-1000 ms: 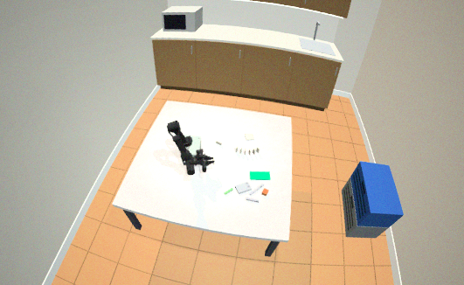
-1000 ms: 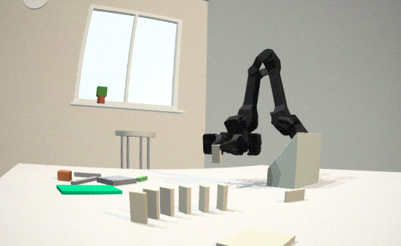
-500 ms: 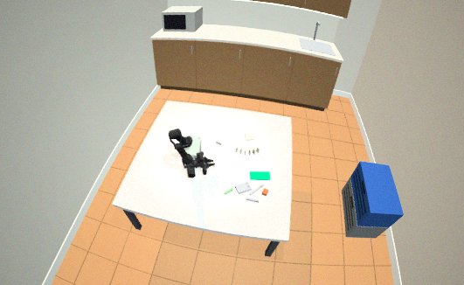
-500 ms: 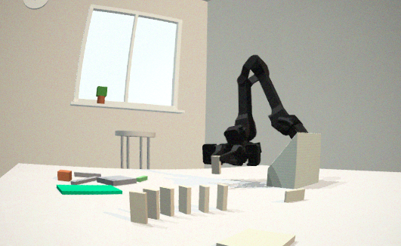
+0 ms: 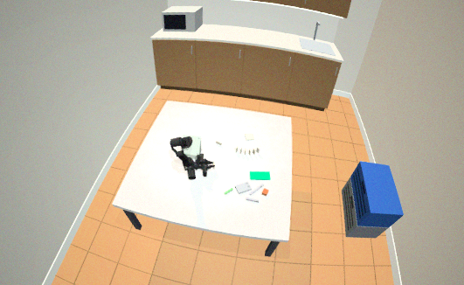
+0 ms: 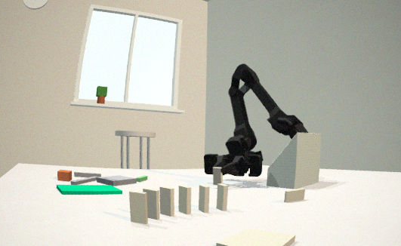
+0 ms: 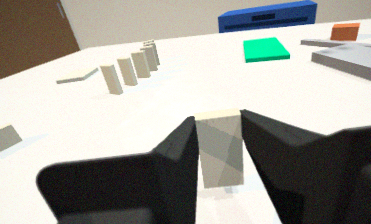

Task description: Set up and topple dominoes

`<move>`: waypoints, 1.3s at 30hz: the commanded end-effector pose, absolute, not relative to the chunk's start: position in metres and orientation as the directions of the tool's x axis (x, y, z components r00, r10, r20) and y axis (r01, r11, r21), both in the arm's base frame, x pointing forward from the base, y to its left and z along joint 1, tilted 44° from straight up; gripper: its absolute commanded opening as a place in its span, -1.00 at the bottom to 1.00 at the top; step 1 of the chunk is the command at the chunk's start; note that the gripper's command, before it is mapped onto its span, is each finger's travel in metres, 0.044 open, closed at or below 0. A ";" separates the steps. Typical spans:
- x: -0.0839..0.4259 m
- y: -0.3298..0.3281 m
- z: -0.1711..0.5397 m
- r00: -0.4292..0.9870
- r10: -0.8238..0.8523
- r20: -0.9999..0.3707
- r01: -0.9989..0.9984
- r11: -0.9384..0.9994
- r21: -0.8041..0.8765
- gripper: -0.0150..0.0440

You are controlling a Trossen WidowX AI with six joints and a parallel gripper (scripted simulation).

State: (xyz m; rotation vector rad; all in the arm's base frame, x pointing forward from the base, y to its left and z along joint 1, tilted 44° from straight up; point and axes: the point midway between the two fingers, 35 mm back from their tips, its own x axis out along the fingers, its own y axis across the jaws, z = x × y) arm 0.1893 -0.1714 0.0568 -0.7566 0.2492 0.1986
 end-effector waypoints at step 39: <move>0.192 -0.140 0.089 0.951 0.088 -0.295 -0.267 0.714 -0.647 1.00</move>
